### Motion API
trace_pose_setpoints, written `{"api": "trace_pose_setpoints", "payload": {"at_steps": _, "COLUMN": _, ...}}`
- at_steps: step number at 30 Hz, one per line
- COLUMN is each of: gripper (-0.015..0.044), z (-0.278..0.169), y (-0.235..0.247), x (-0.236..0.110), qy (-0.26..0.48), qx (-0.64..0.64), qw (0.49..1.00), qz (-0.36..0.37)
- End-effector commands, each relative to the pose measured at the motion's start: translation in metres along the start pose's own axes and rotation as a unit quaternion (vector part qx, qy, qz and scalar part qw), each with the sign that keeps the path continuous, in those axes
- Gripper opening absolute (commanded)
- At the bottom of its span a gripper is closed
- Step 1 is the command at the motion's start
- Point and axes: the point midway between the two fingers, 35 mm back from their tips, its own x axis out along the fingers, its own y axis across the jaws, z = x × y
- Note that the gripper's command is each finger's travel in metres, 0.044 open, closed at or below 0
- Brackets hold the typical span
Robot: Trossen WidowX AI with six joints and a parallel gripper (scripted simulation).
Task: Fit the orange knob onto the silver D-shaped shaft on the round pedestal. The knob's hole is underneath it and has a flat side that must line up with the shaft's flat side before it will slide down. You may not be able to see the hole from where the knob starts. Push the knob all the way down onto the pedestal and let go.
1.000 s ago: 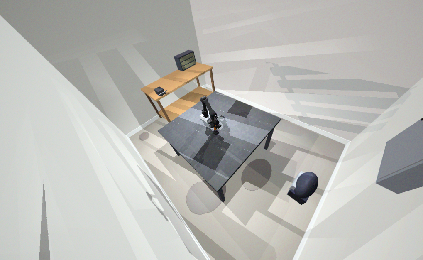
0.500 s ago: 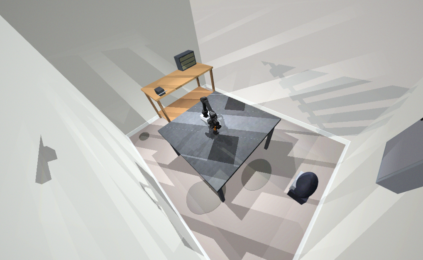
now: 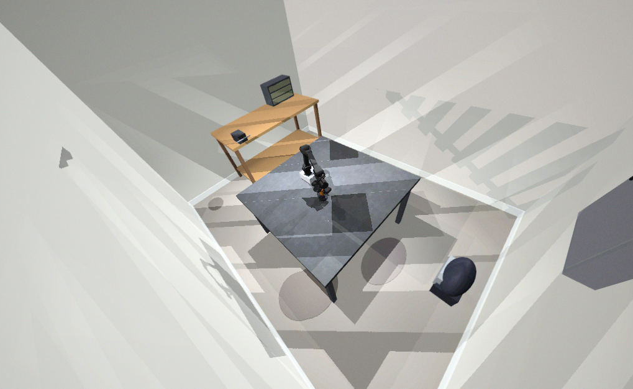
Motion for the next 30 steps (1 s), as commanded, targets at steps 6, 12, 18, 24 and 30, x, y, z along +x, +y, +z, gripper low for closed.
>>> {"api": "trace_pose_setpoints", "payload": {"at_steps": 6, "gripper": 0.0, "z": -0.0013, "y": -0.0007, "x": 0.0007, "qy": 0.002, "qx": -0.001, "qw": 1.0, "qz": 0.002}}
{"api": "trace_pose_setpoints", "payload": {"at_steps": 12, "gripper": 0.0, "z": -0.0013, "y": -0.0007, "x": 0.0014, "qy": 0.002, "qx": -0.001, "qw": 1.0, "qz": 0.002}}
{"api": "trace_pose_setpoints", "payload": {"at_steps": 18, "gripper": 0.0, "z": -0.0013, "y": -0.0007, "x": 0.0015, "qy": 0.002, "qx": -0.013, "qw": 1.0, "qz": 0.002}}
{"api": "trace_pose_setpoints", "payload": {"at_steps": 24, "gripper": 0.0, "z": -0.0013, "y": -0.0007, "x": 0.0019, "qy": 0.002, "qx": -0.013, "qw": 1.0, "qz": 0.002}}
{"api": "trace_pose_setpoints", "payload": {"at_steps": 30, "gripper": 0.0, "z": -0.0012, "y": -0.0007, "x": 0.0021, "qy": 0.002, "qx": 0.013, "qw": 1.0, "qz": 0.002}}
